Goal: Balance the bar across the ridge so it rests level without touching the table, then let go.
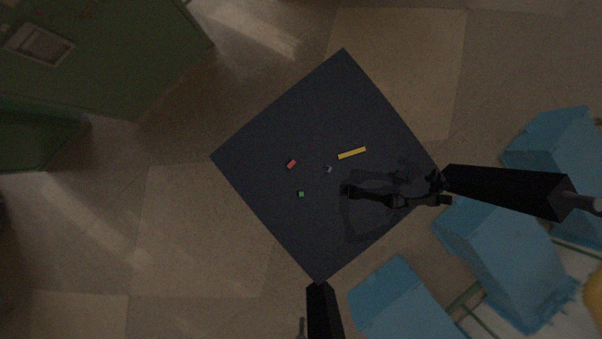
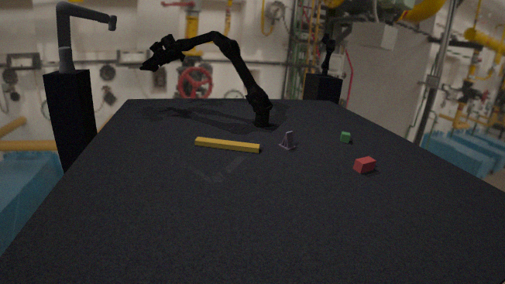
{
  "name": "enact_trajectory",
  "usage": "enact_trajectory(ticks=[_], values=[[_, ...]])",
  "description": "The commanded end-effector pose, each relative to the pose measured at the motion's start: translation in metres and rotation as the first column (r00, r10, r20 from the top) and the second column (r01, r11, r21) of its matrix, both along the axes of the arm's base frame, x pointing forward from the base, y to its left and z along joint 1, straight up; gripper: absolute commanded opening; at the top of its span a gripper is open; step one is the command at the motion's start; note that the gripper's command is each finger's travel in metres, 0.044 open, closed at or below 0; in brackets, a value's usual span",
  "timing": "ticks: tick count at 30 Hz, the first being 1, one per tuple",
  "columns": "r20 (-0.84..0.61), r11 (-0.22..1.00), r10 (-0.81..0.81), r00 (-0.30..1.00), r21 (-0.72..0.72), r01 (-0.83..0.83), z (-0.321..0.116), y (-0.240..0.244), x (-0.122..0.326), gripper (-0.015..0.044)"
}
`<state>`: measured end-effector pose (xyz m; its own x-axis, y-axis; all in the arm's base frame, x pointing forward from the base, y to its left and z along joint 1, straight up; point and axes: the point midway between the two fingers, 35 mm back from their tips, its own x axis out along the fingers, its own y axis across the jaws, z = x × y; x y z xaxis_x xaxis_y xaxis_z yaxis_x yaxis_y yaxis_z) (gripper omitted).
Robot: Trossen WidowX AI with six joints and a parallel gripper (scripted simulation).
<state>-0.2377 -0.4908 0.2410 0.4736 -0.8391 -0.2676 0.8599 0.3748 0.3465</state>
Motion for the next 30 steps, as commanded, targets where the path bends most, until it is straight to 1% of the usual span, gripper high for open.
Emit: enact_trajectory(ticks=[1, 12, 18, 22, 27, 30], values=[[-0.045, 0.999, 0.033, 0.998, 0.011, -0.033, -0.003, -0.006, 0.024, 0.0315], [-0.180, 0.985, 0.171, 0.969, 0.057, -0.163, -0.016, -0.019, 0.106, 0.0315], [-0.136, 0.974, 0.211, 0.968, 0.108, -0.197, -0.019, -0.017, 0.143, 0.0315], [-0.177, 0.964, 0.256, 0.950, 0.123, -0.237, -0.023, -0.016, 0.166, 0.0315], [-0.195, 0.952, 0.276, 0.941, 0.194, -0.239, -0.030, -0.009, 0.195, 0.0315], [-0.231, 0.939, 0.317, 0.920, 0.214, -0.269, -0.034, -0.005, 0.215, 0.0315]])
